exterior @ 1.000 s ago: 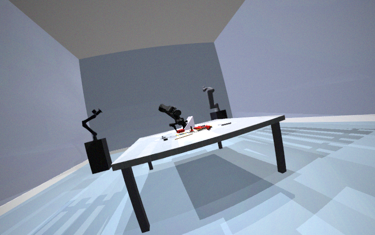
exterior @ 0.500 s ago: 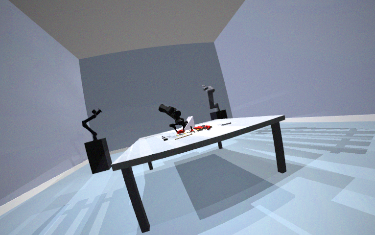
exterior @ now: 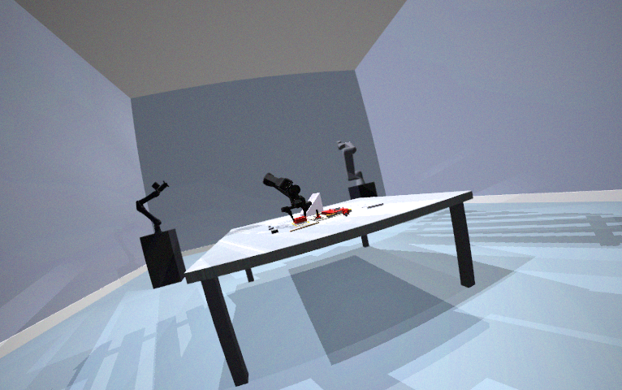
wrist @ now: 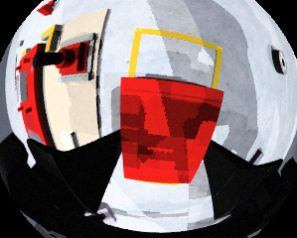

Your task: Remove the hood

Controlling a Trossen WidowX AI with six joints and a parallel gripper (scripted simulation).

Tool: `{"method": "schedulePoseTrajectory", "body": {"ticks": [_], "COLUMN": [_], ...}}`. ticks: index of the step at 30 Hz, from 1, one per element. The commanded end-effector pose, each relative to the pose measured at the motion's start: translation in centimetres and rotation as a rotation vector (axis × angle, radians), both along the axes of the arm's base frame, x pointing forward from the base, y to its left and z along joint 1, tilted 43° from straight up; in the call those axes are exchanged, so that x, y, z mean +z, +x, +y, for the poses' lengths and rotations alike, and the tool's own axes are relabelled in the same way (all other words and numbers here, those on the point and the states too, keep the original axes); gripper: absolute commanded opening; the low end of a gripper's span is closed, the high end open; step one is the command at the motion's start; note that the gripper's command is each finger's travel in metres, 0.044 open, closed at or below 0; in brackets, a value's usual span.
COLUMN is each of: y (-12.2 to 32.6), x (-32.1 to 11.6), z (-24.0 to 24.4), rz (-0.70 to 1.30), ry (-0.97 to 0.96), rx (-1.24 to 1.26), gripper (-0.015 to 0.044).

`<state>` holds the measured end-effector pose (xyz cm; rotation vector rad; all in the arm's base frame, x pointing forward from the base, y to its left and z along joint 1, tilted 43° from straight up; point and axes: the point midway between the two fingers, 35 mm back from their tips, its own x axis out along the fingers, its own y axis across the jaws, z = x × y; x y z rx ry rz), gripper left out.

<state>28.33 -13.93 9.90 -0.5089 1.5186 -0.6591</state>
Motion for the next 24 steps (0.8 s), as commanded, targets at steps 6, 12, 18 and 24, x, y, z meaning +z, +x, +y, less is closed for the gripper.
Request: {"method": "schedulePoseTrajectory", "body": {"ticks": [6,12,18,24], "y": [-0.06,-0.09,-0.05,-0.05], "x": [-0.28,-0.48,-0.42,-0.42], "z": [-0.38,-0.58,-0.41,-0.41], "rz": [0.003,0.003,0.000,0.000], "ry": [-0.005,-0.005,-0.001,-0.001], "rx": [0.001,0.001,0.000,0.000], "gripper": [0.0000,0.0000,0.0157,0.0315]}}
